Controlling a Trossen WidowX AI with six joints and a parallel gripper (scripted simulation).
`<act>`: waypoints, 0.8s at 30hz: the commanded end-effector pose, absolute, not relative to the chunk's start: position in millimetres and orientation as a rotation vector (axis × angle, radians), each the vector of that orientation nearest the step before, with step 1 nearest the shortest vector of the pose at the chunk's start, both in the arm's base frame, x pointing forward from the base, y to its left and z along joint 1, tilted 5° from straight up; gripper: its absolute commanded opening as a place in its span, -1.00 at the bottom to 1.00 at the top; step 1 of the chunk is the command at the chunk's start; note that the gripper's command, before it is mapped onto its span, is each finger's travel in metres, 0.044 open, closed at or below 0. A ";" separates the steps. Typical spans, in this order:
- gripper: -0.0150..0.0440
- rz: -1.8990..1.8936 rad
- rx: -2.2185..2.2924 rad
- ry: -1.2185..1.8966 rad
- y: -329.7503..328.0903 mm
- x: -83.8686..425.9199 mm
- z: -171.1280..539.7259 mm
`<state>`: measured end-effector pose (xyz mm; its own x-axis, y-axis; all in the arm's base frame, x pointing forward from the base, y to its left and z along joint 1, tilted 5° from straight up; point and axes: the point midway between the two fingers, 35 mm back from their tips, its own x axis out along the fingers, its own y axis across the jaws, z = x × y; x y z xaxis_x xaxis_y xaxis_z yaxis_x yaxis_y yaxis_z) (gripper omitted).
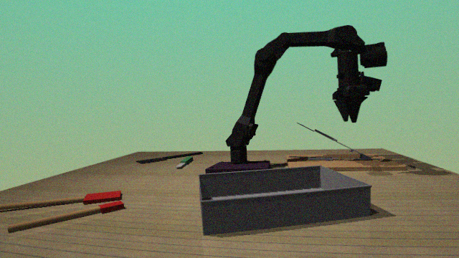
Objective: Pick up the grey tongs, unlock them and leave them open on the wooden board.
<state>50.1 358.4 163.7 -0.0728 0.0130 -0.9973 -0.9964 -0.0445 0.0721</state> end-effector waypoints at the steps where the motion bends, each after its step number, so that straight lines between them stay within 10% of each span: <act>1: 1.00 1.315 -1.216 1.230 356.3 50.4 167.5; 24: 1.00 1.324 -1.178 1.193 353.6 52.6 204.5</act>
